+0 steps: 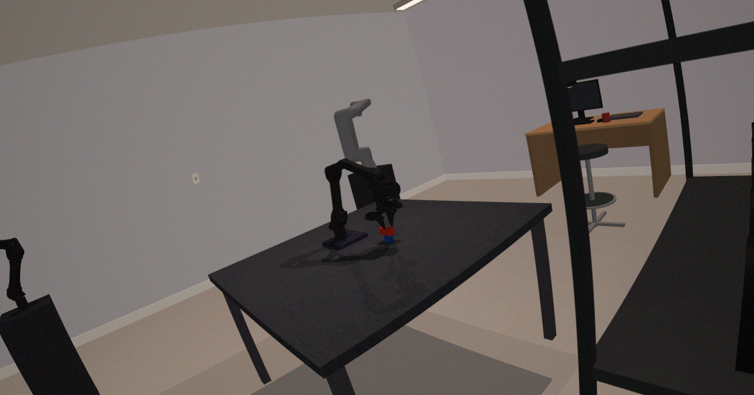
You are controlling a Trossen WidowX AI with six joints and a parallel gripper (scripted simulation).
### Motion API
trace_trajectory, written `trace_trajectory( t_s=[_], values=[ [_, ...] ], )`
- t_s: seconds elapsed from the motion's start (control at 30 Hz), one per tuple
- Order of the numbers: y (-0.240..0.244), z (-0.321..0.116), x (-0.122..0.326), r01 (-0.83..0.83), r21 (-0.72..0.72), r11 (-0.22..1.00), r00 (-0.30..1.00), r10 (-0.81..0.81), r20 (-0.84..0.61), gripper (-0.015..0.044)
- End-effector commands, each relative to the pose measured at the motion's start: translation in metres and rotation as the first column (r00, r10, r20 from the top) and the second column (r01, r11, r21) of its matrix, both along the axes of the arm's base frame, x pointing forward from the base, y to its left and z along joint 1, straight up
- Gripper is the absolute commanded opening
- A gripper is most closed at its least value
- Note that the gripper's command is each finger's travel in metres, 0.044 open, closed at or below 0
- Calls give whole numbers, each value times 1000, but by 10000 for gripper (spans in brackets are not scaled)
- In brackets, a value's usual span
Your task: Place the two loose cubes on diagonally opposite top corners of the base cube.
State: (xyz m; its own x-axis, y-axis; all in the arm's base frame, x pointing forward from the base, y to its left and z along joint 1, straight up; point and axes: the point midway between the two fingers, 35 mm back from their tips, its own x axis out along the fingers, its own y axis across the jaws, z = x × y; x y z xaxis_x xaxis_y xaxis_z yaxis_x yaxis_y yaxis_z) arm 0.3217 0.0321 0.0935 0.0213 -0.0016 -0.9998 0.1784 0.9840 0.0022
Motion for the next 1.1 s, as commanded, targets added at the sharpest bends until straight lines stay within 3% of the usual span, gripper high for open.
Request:
trace_trajectory(
  t_s=[0.0,0.87,1.07],
  values=[
    [0,8,1,0,1,1000,1000,0,7,205],
    [0,47,0,0,1,1000,1000,0,7,205],
    [0,53,-1,0,1,1000,1000,0,5,362]
  ],
)
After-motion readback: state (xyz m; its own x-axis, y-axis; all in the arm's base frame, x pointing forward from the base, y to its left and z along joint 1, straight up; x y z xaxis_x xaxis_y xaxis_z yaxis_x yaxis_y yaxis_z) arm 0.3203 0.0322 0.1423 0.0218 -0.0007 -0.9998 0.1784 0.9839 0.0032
